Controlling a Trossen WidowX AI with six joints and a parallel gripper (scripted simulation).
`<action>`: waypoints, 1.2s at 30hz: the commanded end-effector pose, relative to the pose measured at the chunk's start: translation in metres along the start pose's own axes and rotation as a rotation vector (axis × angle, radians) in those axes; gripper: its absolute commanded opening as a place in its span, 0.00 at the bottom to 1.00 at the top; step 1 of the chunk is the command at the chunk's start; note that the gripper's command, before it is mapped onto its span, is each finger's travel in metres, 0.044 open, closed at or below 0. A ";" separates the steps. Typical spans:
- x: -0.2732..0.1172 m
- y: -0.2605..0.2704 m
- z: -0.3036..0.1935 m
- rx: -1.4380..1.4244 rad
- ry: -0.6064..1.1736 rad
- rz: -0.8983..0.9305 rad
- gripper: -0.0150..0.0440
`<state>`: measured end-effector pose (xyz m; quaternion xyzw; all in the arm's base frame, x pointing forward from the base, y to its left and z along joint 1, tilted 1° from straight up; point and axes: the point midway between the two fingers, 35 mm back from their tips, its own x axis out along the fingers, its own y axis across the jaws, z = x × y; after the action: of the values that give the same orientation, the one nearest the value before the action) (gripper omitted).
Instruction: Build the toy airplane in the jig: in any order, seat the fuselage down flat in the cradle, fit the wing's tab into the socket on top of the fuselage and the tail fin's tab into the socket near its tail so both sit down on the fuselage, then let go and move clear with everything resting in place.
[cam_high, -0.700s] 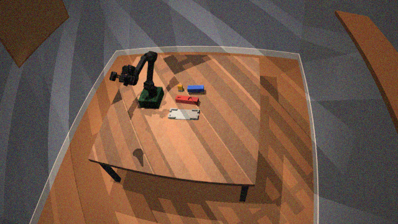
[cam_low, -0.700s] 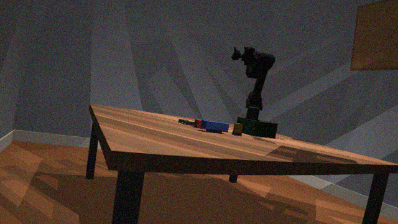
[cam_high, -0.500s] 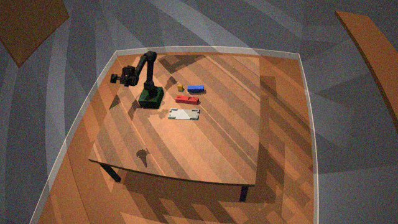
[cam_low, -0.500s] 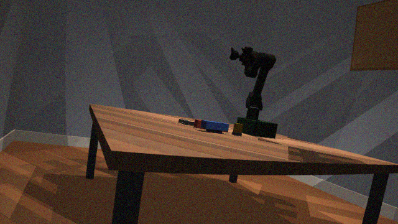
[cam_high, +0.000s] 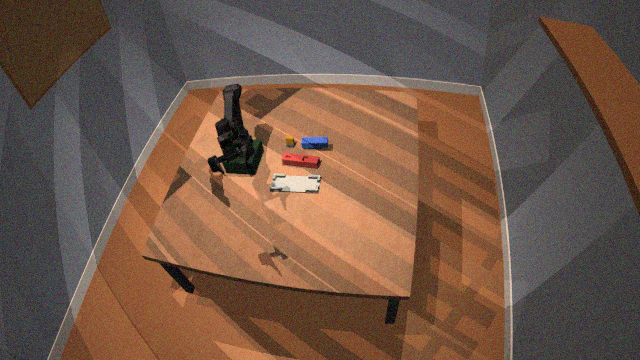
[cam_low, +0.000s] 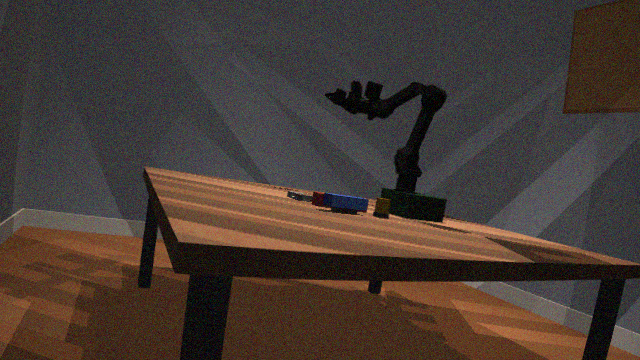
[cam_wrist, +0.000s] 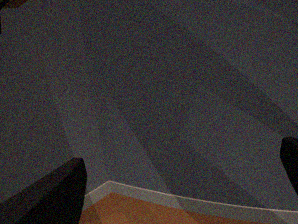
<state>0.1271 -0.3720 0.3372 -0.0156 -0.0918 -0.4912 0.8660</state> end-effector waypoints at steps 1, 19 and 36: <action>0.013 0.042 -0.041 0.070 0.171 0.080 1.00; -0.105 0.268 -0.201 -0.059 1.091 0.522 1.00; -0.291 0.301 -0.226 -0.676 1.614 0.764 1.00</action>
<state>0.2743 0.0038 0.0842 0.0583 0.6815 -0.0388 0.7284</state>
